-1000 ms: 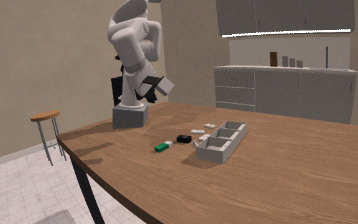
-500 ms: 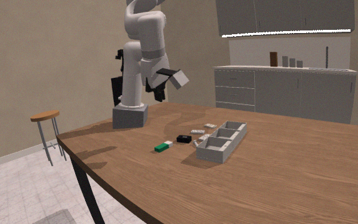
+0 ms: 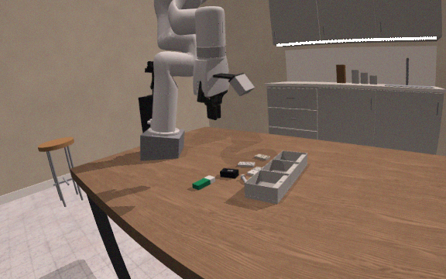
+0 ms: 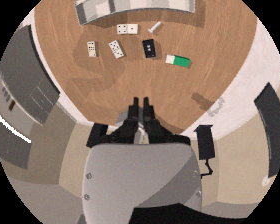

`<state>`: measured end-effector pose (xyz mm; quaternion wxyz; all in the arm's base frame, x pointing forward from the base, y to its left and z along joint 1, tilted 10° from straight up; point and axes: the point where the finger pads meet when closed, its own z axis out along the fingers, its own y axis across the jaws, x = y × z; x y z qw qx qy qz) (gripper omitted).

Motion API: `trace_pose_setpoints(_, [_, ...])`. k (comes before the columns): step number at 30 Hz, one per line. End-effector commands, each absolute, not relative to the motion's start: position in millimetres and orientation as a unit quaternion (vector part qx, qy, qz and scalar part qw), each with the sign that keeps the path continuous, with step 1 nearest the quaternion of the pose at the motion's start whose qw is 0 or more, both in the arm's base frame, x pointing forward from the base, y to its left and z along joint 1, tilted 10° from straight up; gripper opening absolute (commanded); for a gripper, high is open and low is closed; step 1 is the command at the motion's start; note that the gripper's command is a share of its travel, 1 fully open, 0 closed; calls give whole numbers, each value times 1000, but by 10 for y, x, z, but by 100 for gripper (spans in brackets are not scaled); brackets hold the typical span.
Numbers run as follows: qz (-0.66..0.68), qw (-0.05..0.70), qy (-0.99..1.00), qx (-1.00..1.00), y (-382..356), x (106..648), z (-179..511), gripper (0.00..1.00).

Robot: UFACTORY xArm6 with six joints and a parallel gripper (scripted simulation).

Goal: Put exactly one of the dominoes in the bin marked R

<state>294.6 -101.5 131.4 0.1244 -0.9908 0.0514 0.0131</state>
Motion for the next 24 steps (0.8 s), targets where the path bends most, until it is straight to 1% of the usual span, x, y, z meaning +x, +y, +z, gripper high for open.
trace_pose_setpoints(1, [-14,86,63,-994,-960,3155,1456,7])
trace_pose_setpoints(5, [-14,86,63,-994,-943,3202,1491,7])
trace_pose_setpoints(7, [-40,67,71,-994,-881,3322,1592,7])
trace_pose_setpoints(11, [-40,67,71,-994,-854,3375,1637,7])
trace_pose_setpoints(14, [-69,51,78,-993,-744,3539,1794,7])
trace_pose_setpoints(24, [-69,51,78,-993,-742,3543,1798,7])
